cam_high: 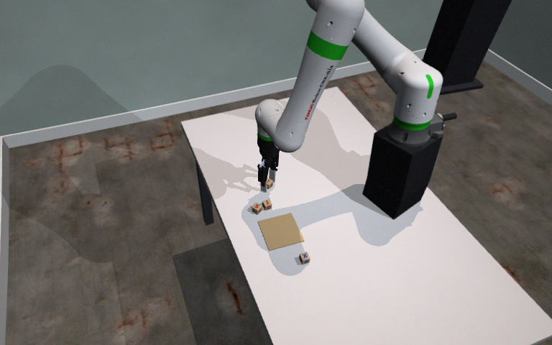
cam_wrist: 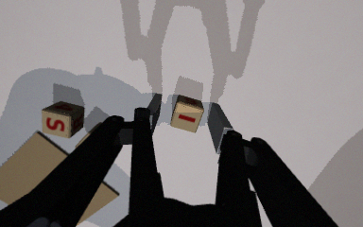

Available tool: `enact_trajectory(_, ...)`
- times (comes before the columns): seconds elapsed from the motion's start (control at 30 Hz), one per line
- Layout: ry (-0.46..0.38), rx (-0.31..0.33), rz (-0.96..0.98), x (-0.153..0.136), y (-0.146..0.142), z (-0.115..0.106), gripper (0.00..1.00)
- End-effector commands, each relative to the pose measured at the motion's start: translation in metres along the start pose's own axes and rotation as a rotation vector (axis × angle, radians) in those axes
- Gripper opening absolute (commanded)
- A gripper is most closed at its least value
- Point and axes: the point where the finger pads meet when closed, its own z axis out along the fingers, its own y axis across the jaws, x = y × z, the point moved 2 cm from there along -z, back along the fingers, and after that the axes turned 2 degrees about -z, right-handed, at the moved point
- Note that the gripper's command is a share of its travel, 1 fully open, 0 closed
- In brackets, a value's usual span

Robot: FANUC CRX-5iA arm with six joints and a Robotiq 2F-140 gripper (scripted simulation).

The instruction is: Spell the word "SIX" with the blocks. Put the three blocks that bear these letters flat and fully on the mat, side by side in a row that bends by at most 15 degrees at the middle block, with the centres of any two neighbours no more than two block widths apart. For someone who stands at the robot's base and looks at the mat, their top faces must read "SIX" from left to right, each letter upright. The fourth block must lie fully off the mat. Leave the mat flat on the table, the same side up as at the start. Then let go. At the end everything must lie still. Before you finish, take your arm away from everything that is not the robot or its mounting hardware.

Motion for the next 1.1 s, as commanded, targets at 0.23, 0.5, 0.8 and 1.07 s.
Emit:
enact_trajectory(0.23, 0.000, 0.000, 0.000, 0.0002, 0.0000, 0.0000, 0.28)
enact_trajectory(0.5, 0.000, 0.000, 0.000, 0.0002, 0.0000, 0.0000, 0.28)
enact_trajectory(0.8, 0.000, 0.000, 0.000, 0.0002, 0.0000, 0.0000, 0.16)
enact_trajectory(1.07, 0.000, 0.000, 0.000, 0.0002, 0.0000, 0.0000, 0.16)
